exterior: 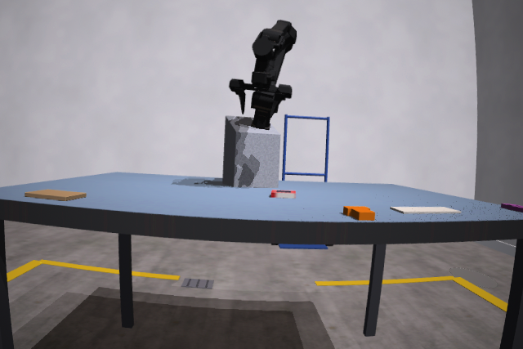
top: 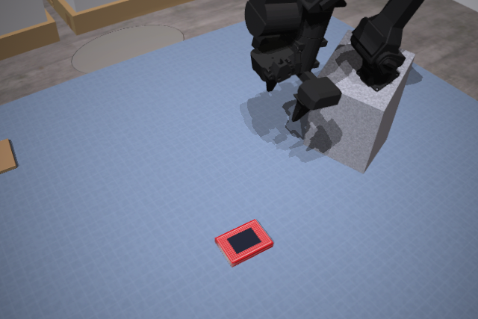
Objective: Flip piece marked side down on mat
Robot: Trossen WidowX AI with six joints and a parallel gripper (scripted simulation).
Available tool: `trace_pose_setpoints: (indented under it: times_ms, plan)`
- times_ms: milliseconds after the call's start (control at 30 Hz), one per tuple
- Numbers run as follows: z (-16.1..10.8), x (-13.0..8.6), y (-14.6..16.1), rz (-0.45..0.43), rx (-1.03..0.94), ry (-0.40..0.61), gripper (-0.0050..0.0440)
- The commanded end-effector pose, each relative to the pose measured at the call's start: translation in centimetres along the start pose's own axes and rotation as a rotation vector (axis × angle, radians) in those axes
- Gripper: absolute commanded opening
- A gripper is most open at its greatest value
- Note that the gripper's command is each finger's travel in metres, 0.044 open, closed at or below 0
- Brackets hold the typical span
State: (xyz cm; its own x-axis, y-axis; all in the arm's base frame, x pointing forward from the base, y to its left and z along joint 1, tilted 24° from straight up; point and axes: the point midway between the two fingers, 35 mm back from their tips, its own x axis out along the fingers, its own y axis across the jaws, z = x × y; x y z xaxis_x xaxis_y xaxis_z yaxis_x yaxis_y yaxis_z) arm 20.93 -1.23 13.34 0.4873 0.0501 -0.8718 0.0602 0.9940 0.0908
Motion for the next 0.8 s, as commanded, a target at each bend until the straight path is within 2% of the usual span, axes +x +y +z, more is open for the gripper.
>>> trace_pose_setpoints:
  times_ms: [0, 533, 567, 767]
  plan:
    - [0.0, 0.0, 0.0, 0.0, 0.0, 0.0, 0.04]
    - [0.0, 0.0, 0.0, 0.0, 0.0, 0.0, 0.04]
    - [0.7, -0.1, 0.2, 0.006, -0.001, 0.019, 0.044]
    - [4.7, 0.5, 1.6, 0.04, -0.009, 0.132, 0.044]
